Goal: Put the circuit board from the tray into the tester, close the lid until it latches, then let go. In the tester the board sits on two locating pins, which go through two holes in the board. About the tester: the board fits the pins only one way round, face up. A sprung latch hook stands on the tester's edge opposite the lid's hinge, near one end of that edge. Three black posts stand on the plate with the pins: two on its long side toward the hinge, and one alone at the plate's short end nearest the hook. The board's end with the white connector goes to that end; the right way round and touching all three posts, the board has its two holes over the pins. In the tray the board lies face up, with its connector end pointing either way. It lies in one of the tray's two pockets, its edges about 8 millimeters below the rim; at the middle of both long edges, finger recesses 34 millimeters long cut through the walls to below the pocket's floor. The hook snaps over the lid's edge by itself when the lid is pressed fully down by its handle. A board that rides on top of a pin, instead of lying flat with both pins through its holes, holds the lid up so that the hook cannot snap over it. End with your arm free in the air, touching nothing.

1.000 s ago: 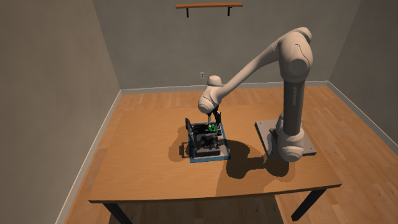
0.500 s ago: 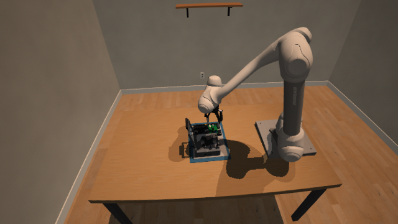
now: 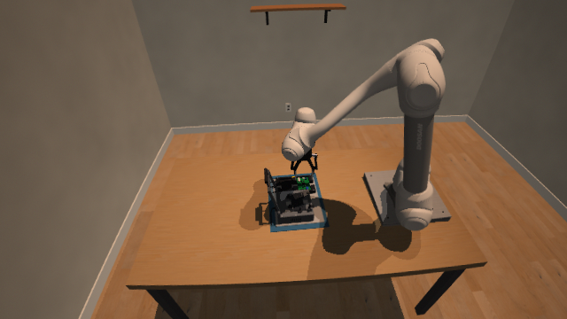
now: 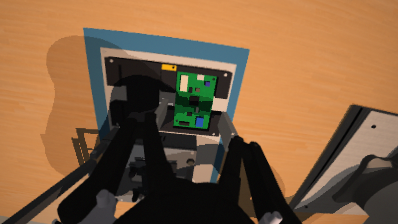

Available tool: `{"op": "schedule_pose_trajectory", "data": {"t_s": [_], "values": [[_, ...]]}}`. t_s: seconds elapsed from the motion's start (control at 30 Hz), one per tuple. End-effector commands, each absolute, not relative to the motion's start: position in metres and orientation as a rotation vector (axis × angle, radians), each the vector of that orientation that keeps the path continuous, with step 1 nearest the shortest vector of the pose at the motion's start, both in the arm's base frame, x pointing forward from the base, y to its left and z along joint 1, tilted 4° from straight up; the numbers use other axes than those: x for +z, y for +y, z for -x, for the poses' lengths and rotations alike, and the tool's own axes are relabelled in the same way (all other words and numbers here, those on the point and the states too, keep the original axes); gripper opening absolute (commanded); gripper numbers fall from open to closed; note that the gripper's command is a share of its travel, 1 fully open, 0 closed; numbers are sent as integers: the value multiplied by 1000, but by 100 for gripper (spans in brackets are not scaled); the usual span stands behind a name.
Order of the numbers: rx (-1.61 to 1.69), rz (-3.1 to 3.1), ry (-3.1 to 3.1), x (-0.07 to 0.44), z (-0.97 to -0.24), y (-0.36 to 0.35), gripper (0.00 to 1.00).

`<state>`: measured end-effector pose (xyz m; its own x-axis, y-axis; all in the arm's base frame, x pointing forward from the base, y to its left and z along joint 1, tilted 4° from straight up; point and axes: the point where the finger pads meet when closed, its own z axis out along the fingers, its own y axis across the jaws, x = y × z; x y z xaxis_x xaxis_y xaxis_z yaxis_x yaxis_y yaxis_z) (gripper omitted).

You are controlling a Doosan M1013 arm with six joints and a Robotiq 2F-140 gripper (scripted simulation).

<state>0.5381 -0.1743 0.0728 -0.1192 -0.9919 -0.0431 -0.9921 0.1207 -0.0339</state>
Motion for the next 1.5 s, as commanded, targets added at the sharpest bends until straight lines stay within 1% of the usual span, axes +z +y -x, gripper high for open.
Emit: {"op": "schedule_pose_trajectory", "data": {"t_s": [0.0, 1.47], "values": [[8, 2131, 2221, 73, -538, -174, 58], [6, 2163, 2190, 73, -538, -174, 58]]}}
